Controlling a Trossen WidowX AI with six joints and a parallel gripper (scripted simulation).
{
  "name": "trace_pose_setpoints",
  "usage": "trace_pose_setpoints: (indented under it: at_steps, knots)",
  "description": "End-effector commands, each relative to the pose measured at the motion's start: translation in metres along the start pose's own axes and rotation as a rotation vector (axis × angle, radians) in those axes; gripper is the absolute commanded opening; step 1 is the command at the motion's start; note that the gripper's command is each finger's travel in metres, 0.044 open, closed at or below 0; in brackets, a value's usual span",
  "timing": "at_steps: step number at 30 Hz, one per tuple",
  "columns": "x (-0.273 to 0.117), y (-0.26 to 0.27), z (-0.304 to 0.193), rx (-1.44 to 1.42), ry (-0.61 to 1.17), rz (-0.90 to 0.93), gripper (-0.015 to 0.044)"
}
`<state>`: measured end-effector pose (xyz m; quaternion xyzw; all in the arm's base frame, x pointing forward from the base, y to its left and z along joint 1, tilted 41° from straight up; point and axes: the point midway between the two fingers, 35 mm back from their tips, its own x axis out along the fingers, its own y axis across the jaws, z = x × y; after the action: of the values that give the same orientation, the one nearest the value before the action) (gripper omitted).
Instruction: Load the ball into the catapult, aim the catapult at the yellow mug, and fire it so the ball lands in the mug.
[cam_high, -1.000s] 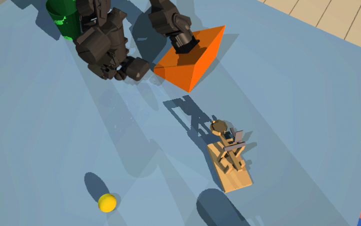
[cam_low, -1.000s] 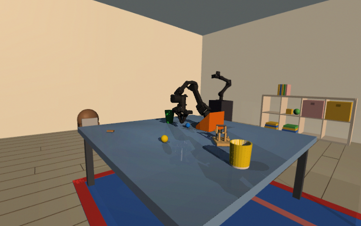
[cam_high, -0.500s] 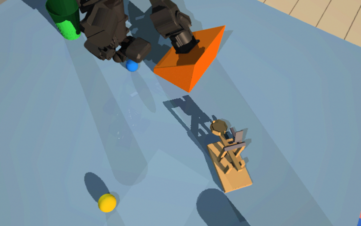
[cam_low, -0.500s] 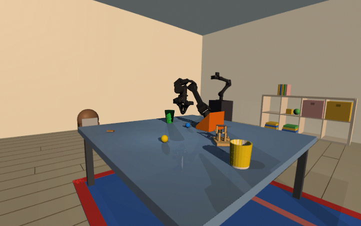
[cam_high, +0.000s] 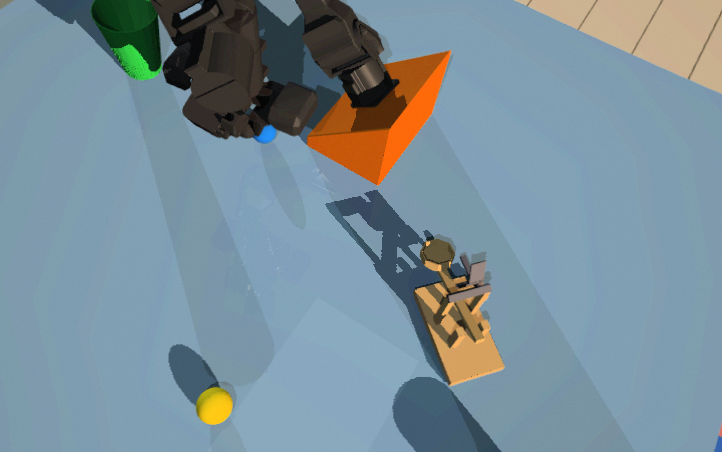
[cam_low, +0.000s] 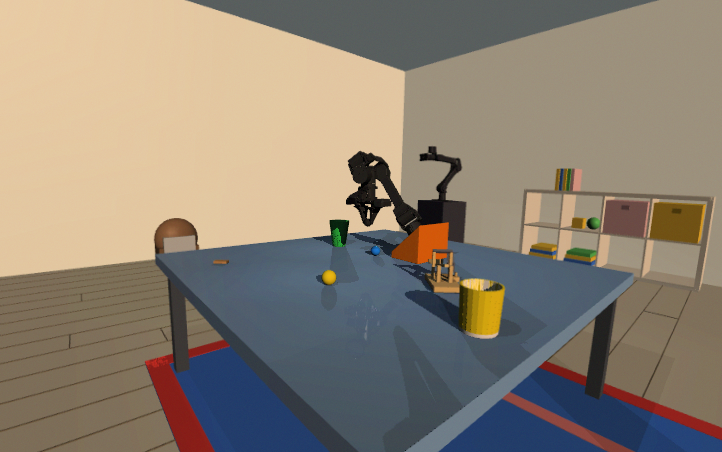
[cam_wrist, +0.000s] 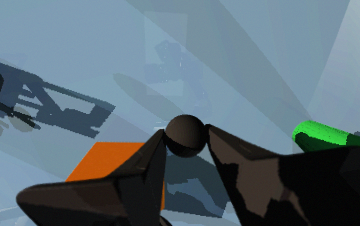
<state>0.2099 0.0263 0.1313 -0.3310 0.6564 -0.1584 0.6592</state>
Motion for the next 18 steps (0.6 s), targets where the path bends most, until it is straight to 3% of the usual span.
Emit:
trace_pose_setpoints:
  at_steps: [1, 18]
  knots:
    - [-0.003, 0.014, 0.009, -0.048, 0.012, 0.008, 0.0000]
    - [-0.009, 0.080, 0.037, -0.257, 0.069, -0.006, 0.0000]
